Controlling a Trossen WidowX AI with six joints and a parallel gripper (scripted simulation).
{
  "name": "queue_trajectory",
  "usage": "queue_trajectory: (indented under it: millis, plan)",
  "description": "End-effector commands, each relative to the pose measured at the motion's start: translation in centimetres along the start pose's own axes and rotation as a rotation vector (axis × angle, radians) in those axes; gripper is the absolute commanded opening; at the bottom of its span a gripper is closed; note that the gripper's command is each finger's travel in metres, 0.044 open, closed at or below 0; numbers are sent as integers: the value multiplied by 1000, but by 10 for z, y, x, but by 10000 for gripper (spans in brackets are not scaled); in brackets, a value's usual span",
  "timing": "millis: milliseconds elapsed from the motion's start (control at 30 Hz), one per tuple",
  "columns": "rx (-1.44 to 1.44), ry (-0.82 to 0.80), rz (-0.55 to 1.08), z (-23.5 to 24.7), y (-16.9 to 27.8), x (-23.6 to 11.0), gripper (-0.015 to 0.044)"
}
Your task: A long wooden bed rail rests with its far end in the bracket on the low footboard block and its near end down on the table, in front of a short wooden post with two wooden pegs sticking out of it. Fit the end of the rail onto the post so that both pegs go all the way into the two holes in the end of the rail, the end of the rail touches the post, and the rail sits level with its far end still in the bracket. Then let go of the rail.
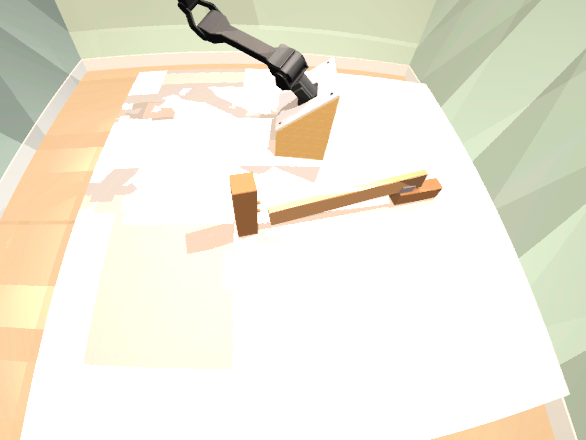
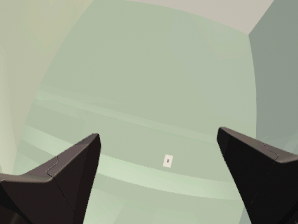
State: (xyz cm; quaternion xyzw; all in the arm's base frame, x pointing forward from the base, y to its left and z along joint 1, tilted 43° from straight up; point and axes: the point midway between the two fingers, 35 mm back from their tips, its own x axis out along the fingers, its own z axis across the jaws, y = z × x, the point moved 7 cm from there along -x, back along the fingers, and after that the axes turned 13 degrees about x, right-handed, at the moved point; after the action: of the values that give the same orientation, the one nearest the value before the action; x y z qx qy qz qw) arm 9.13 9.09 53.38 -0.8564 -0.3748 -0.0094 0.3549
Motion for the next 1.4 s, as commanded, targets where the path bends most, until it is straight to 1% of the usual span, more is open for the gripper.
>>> queue_trajectory:
  millis: [0,33,133,300,400,600,767,900,1033,1200,1367]
  plan:
    - [-2,-1,4,1,1,1,426]
    - [-7,-6,15,2,2,4,440]
    - [-43,-36,91,16,16,23,440]
    - [-140,-129,306,52,62,68,440]
    - [-190,-187,345,62,81,77,440]
    - [-278,-337,614,107,154,111,440]
    - [-351,-479,835,145,220,122,440]
    - [-408,-607,1006,174,272,118,440]
    - [-456,-749,1175,203,324,103,440]
    - [-505,-952,1379,238,383,68,440]
    - [-565,-1198,1553,268,431,19,440]
